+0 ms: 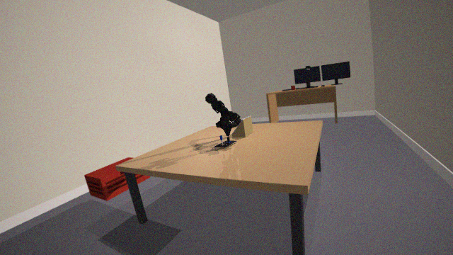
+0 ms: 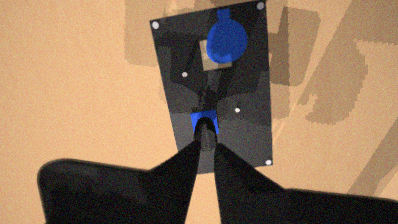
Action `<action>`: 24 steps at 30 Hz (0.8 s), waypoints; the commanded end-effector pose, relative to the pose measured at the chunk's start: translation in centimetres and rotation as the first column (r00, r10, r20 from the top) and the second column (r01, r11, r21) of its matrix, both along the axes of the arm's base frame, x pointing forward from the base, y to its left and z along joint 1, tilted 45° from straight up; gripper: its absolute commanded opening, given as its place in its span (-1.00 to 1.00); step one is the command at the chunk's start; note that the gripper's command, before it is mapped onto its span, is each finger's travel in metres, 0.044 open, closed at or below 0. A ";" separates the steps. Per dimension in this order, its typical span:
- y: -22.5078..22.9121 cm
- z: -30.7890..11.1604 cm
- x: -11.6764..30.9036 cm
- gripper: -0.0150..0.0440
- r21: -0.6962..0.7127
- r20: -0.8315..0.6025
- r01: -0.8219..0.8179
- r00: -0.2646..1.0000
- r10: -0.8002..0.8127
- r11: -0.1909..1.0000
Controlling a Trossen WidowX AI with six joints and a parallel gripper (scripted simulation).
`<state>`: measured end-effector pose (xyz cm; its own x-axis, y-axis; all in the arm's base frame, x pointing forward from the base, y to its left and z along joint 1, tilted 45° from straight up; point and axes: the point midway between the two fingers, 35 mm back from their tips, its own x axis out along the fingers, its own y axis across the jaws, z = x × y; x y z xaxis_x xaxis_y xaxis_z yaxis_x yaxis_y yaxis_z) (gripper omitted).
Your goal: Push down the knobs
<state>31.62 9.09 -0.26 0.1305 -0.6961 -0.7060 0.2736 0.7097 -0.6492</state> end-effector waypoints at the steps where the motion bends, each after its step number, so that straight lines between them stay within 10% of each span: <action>1: -0.1 -0.1 0.0 -0.05 -0.001 -0.001 0.000 1.000 0.000 1.000; 4: -0.1 -0.1 0.0 0.22 -0.001 -0.001 0.000 1.000 0.000 1.000; 12: 1.9 1.1 1.3 -0.49 0.061 -0.023 -0.124 0.992 0.125 0.990; 24: 2.3 1.8 2.0 -0.49 0.047 -0.301 -0.403 0.867 0.398 0.914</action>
